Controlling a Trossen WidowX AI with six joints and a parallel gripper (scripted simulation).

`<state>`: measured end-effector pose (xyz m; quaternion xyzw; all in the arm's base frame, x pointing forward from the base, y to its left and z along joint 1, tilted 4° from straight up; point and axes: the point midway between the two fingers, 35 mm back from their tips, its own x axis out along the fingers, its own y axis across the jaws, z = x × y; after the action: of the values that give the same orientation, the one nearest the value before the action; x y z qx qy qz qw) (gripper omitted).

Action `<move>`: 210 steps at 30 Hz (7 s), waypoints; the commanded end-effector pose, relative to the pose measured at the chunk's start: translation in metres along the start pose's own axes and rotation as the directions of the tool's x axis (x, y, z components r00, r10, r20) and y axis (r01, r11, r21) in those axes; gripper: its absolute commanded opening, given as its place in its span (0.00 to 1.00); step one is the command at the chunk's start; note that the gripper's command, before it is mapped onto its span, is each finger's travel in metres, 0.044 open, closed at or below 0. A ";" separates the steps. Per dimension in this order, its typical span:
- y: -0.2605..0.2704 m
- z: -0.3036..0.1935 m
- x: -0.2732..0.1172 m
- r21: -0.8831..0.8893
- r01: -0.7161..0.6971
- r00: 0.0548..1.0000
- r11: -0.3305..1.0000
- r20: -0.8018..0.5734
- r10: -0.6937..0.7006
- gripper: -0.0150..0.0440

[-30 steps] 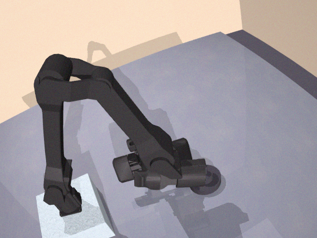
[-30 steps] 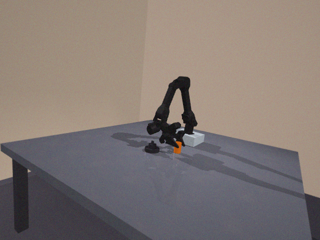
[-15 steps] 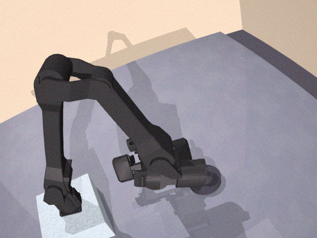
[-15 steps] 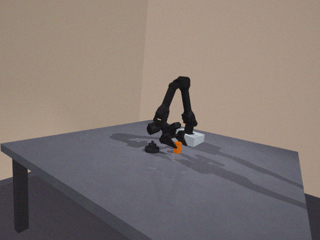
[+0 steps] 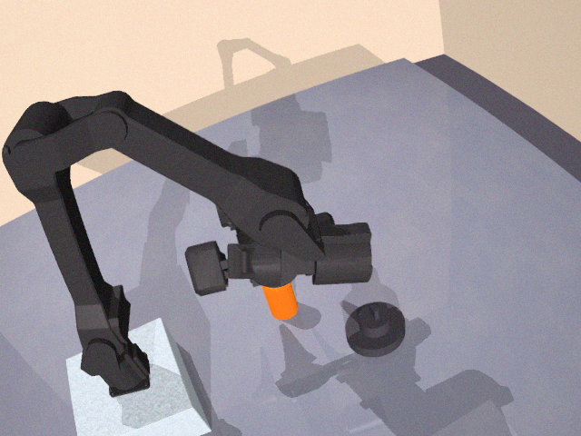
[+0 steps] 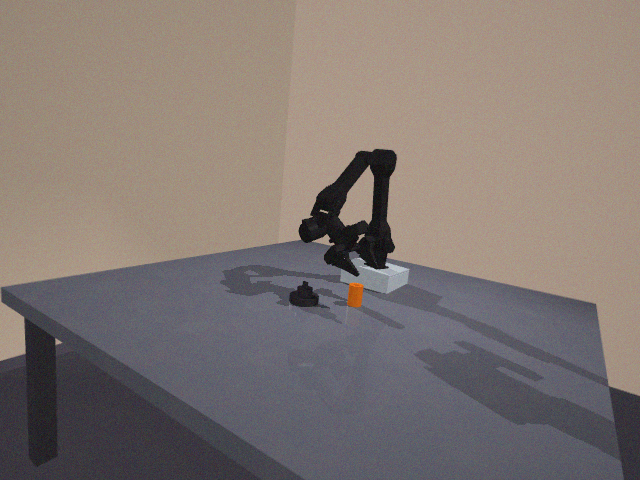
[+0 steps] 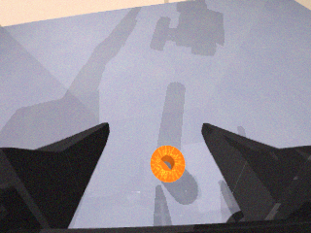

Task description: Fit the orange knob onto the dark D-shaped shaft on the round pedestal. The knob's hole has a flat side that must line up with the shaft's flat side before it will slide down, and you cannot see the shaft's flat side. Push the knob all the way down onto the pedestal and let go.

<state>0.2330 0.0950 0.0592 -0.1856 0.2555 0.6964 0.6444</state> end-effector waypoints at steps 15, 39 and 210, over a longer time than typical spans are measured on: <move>-0.005 0.029 -0.022 -0.043 0.091 0.636 0.995 -0.766 -0.091 1.00; -0.006 0.026 -0.020 0.611 0.765 0.636 0.204 -0.766 -0.092 1.00; -0.113 -0.046 -0.087 0.603 0.772 0.629 0.203 -0.771 -0.100 0.25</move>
<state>0.3426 0.0098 0.0617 -0.0626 0.7102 0.1044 0.6934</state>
